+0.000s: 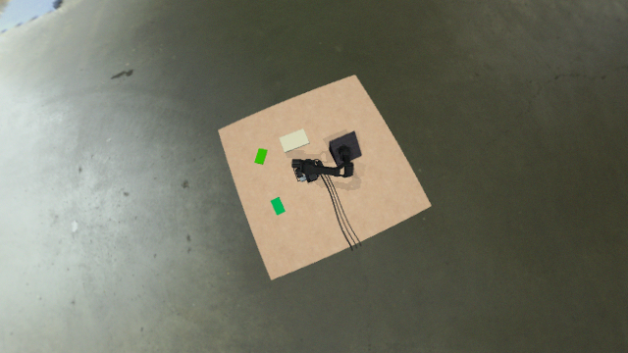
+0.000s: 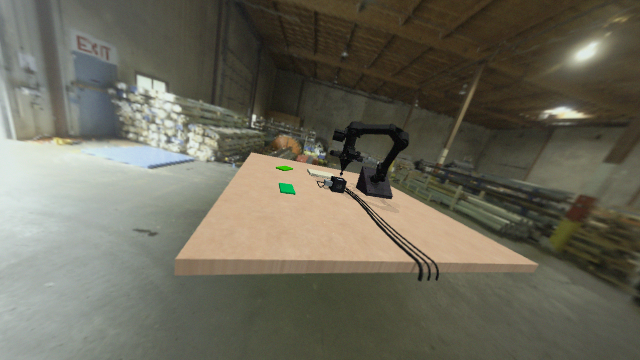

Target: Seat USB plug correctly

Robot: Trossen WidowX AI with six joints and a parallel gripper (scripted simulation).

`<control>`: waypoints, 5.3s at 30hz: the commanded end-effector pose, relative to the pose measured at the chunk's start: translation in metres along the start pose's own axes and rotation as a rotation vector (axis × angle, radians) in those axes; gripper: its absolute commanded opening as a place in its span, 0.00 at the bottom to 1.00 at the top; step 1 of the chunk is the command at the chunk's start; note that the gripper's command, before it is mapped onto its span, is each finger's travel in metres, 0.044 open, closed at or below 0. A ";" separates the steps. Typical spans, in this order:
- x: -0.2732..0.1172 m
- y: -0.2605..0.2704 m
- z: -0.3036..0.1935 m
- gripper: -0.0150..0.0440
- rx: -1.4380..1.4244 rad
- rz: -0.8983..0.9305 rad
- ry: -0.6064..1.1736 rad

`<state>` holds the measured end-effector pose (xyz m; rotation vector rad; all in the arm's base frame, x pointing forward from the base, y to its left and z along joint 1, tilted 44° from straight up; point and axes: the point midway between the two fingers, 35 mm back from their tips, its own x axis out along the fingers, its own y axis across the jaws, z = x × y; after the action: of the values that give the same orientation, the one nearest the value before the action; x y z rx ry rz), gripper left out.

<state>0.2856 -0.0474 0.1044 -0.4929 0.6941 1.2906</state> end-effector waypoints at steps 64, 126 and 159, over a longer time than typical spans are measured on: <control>0.008 -0.001 0.004 0.25 -0.009 -0.005 -0.057; 0.015 -0.001 0.005 0.25 -0.010 -0.005 -0.076; 0.019 -0.001 0.005 0.25 -0.010 -0.005 -0.076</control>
<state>0.2893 -0.0308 0.0944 -0.4550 0.6239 1.3054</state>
